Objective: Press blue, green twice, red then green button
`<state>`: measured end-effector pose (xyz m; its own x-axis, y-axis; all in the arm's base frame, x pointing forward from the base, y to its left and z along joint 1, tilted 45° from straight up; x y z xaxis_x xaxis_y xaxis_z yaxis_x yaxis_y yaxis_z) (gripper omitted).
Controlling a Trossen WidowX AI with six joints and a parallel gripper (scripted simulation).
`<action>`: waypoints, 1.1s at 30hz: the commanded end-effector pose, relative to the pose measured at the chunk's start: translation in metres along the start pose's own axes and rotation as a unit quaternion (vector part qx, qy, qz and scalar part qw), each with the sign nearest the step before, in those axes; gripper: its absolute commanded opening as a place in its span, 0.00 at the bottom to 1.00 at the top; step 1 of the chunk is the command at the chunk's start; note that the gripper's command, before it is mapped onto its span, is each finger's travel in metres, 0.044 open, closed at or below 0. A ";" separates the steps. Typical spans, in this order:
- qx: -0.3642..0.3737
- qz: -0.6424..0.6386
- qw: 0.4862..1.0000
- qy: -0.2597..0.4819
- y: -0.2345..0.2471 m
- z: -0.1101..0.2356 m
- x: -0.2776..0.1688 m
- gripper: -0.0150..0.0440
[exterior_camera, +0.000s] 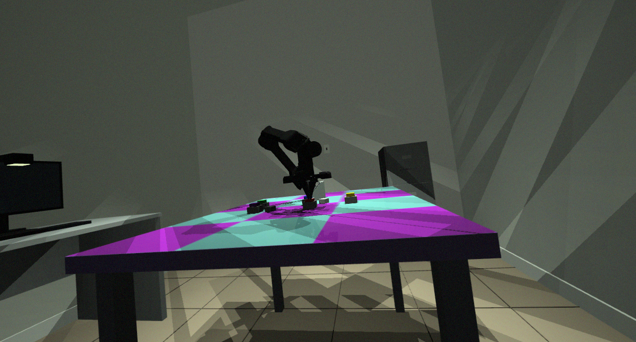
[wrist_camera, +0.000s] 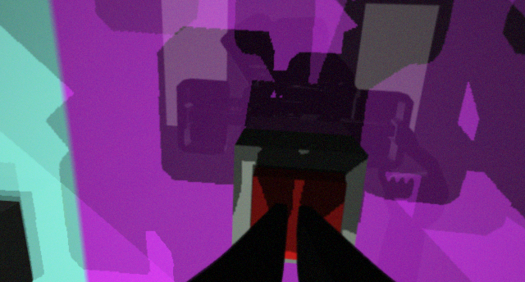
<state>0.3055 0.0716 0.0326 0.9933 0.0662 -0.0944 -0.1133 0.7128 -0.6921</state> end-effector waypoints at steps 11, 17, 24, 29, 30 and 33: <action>0.000 0.001 1.000 0.001 0.000 0.010 0.000 0.29; -0.002 0.003 1.000 0.004 -0.001 0.031 -0.001 0.29; -0.001 0.003 1.000 0.004 0.000 0.090 0.000 0.29; 0.000 0.004 1.000 0.004 -0.003 0.093 -0.001 0.29; 0.001 0.004 1.000 0.002 -0.010 0.094 -0.002 0.29; 0.009 0.007 1.000 -0.008 -0.052 0.100 -0.011 0.29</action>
<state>0.3049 0.1266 0.1104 0.9903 0.0864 -0.1087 -0.1376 0.7157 -0.6847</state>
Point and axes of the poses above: the point midway between the two fingers, 35 mm back from their tips, its own z axis back along the fingers, its own y axis across the jaws, x = y × z, the point moved 6 cm from there along z, back along the fingers, and after that the axes turned 10 degrees about z, right-handed, at the moved point
